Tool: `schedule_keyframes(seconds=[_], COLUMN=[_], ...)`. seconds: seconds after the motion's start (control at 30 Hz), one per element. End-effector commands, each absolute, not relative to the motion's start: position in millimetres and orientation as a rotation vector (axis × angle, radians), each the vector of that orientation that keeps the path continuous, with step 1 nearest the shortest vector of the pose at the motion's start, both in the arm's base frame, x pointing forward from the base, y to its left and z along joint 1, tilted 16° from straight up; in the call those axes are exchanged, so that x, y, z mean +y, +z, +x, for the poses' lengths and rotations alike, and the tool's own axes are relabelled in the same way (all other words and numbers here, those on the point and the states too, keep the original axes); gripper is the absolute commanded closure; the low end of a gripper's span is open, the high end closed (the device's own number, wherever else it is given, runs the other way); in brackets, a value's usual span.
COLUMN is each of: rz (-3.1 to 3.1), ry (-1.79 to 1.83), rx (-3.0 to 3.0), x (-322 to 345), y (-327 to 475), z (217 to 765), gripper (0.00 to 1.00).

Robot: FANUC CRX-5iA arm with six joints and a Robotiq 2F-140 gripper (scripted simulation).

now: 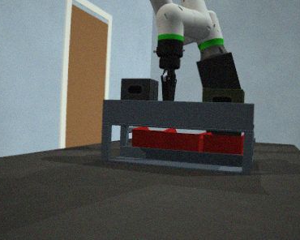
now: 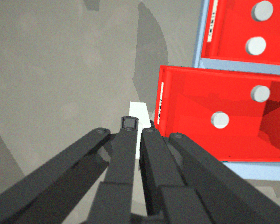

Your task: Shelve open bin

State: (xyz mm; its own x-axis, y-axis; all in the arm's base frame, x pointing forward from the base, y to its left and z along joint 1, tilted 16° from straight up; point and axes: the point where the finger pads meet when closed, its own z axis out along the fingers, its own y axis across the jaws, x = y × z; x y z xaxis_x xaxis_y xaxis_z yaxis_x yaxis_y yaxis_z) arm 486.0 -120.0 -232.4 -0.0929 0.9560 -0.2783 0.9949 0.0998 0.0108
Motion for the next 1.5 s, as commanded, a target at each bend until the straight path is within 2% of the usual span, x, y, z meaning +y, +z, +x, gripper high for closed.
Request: schedule_keyframes(seconds=[0.0,0.6,1.47], rz=[1.953,1.953,1.953], ry=[-0.264,-0.264,-0.264], rx=[2.155,2.156,2.156], x=[-123.4,-136.2,-141.8], y=[-242.5,-285.8,-304.6], z=[487.0,488.9,489.7], gripper=[1.00,1.00,1.00])
